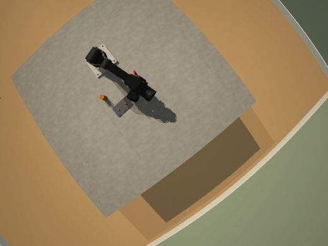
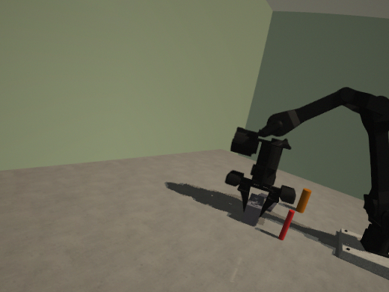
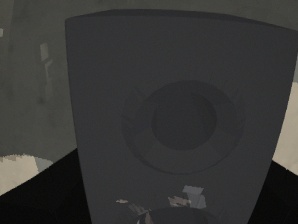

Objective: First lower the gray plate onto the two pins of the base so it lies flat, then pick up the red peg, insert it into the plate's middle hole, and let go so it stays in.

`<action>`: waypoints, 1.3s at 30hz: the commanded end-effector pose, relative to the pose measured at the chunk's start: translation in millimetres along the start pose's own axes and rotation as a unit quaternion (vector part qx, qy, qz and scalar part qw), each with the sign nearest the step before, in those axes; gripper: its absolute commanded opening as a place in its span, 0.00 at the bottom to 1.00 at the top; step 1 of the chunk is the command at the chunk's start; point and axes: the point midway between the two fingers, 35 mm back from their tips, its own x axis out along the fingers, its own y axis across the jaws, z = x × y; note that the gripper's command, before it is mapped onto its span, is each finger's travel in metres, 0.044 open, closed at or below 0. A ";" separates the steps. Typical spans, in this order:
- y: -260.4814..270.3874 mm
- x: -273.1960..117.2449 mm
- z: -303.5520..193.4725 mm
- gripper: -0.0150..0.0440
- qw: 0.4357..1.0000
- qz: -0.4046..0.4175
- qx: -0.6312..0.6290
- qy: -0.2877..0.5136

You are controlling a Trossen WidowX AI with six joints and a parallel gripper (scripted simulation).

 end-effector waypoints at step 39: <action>0.8 -130.4 11.3 0.25 1.000 0.007 -0.002 -0.002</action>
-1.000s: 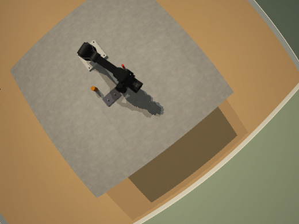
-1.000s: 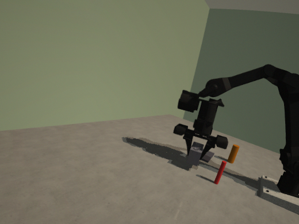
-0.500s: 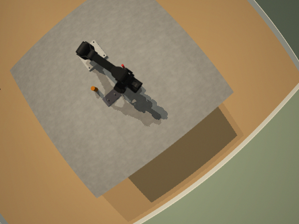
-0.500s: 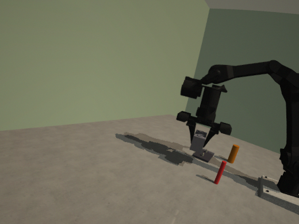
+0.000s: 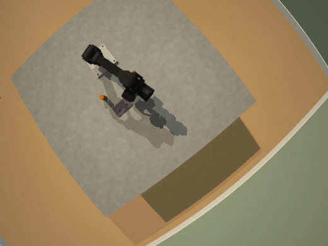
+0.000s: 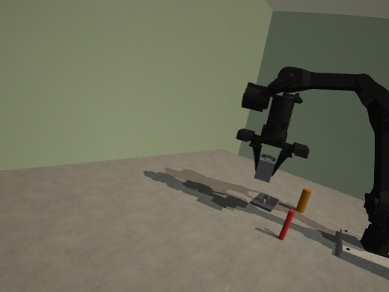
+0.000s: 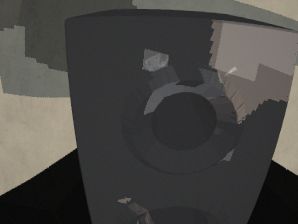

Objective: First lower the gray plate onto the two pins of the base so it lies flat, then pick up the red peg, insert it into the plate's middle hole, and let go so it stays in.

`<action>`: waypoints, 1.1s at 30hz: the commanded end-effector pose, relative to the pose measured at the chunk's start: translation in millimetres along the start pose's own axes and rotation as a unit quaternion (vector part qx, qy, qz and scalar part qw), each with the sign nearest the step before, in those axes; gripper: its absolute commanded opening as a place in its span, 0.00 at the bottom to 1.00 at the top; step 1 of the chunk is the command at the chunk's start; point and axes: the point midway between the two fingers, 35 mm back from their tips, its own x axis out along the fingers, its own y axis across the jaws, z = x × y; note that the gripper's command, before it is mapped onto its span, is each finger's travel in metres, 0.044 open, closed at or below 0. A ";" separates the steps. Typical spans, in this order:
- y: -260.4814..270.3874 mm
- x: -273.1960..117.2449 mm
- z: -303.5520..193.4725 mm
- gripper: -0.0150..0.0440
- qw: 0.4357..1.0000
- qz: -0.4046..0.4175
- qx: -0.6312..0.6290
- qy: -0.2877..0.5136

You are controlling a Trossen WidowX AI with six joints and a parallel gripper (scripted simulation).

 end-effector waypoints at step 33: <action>-9.8 36.4 85.8 0.25 0.998 0.006 0.056 -0.005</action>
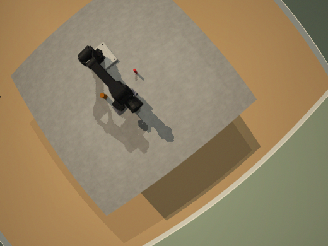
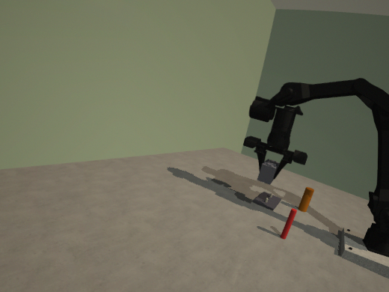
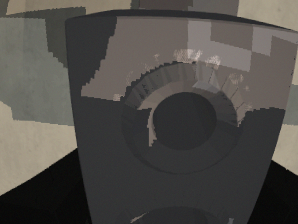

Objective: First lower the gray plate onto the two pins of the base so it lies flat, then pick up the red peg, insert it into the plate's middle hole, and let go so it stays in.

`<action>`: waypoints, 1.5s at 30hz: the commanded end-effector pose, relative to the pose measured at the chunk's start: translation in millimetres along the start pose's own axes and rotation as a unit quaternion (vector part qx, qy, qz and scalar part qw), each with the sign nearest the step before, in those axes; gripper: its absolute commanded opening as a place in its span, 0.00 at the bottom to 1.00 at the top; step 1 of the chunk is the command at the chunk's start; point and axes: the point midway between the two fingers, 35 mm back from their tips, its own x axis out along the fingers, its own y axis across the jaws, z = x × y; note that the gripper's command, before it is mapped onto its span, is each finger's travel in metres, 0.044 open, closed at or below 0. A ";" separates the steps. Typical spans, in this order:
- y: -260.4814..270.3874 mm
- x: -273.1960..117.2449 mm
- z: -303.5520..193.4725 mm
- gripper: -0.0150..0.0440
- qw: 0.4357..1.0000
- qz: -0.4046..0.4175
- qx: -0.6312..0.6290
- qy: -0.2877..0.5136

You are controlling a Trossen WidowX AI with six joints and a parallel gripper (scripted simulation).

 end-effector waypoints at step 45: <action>-21.0 39.3 66.3 0.25 0.999 -0.002 0.046 -0.001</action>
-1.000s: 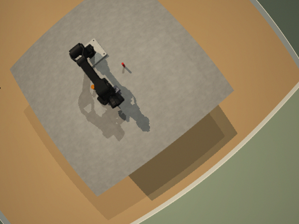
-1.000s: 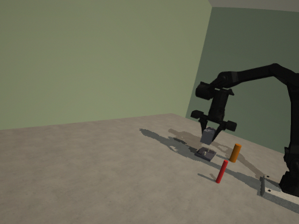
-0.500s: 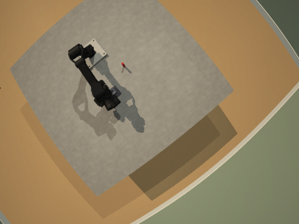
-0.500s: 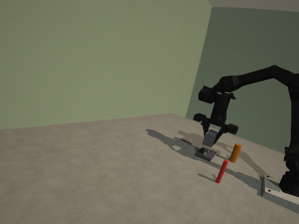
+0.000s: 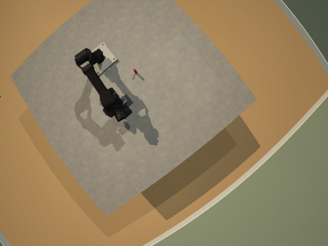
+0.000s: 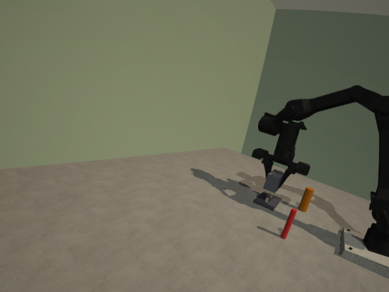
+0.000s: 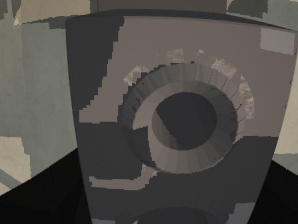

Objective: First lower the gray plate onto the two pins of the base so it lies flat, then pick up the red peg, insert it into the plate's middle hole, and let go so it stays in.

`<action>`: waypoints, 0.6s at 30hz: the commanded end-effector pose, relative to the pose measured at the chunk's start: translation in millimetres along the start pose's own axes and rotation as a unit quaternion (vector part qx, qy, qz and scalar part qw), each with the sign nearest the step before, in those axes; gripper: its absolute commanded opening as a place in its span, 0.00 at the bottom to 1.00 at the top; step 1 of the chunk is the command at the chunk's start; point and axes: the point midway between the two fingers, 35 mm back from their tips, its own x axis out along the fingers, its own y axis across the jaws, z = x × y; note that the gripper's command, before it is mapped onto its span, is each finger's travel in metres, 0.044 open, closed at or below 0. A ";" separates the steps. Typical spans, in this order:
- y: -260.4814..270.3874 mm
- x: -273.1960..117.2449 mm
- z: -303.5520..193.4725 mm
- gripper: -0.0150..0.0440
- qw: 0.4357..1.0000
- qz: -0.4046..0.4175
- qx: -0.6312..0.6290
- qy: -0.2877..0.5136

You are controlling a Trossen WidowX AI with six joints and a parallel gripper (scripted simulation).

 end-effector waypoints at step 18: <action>0.5 15.5 -1.5 0.25 1.000 0.001 -0.002 0.003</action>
